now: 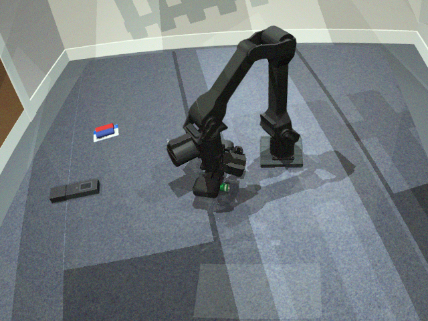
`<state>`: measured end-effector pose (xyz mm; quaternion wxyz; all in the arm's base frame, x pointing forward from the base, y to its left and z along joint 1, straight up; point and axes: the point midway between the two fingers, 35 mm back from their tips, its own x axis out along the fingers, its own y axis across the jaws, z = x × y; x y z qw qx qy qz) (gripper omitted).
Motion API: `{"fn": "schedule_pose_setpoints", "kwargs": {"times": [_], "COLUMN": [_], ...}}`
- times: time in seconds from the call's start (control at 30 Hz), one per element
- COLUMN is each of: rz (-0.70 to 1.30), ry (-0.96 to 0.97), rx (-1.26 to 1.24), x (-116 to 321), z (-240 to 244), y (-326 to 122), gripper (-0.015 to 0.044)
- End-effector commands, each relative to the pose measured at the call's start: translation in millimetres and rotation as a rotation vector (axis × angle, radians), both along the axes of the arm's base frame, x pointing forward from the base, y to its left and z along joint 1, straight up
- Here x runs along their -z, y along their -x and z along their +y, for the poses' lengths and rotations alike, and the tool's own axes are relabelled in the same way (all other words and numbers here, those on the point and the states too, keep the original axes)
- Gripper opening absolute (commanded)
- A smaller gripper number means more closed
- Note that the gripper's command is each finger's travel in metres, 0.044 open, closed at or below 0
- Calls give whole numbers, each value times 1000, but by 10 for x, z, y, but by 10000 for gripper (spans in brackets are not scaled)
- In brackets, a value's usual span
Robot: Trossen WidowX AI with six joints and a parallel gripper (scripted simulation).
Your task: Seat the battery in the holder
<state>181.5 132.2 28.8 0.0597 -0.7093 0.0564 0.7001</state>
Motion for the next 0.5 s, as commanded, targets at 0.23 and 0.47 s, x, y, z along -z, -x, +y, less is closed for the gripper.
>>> {"fn": "schedule_pose_setpoints", "kwargs": {"times": [0.23,0.47], "rz": [-2,-2], "ry": [0,0], "rx": [-3,23], "x": [-482,-500], "z": [0,-11], "y": [1,-15], "gripper": [67,67]}}
